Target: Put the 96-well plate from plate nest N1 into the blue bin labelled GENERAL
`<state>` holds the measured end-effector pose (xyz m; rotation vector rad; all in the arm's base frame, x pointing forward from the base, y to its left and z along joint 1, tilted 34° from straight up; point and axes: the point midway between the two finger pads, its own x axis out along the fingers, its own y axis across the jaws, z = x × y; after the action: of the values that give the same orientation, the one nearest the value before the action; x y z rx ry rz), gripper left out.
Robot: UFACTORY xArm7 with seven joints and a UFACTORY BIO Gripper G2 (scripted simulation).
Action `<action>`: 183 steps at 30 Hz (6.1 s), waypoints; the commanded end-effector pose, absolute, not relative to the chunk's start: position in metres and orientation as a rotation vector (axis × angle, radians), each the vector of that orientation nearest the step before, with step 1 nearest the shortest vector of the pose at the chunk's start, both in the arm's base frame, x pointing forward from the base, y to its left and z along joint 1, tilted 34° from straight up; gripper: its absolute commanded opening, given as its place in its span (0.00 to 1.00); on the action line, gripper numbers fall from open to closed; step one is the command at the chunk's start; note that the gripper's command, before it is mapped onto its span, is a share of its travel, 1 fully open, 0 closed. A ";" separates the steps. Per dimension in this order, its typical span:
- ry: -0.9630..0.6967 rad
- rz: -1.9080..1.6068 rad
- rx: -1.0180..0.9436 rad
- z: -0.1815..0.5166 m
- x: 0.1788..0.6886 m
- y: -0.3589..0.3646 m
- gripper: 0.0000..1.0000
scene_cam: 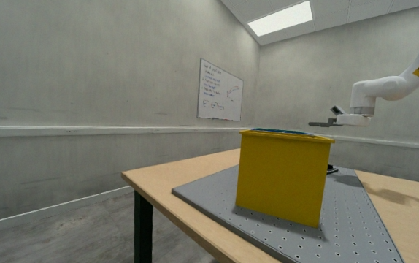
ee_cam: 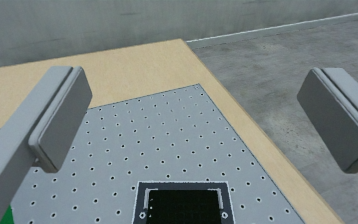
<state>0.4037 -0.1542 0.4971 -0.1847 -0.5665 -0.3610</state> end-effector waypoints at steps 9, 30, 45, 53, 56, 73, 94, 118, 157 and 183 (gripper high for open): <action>-0.572 -0.361 -0.186 0.485 0.412 -0.159 0.37; -0.572 -0.361 -0.186 0.459 0.428 -0.167 0.37; -0.572 -0.361 -0.186 0.441 0.439 -0.173 0.37; -0.572 -0.361 -0.186 0.432 0.444 -0.176 0.37; -0.572 -0.361 -0.186 0.428 0.446 -0.177 0.37; -0.572 -0.361 -0.186 0.407 0.458 -0.184 0.37; -0.571 -0.361 -0.186 0.381 0.474 -0.193 0.37; -0.571 -0.361 -0.186 0.360 0.486 -0.199 0.37; -0.571 -0.361 -0.186 0.345 0.496 -0.204 0.37; -0.571 -0.361 -0.186 0.344 0.496 -0.205 0.00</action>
<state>0.4960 -0.2047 0.3418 -0.1849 -0.5675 -0.3609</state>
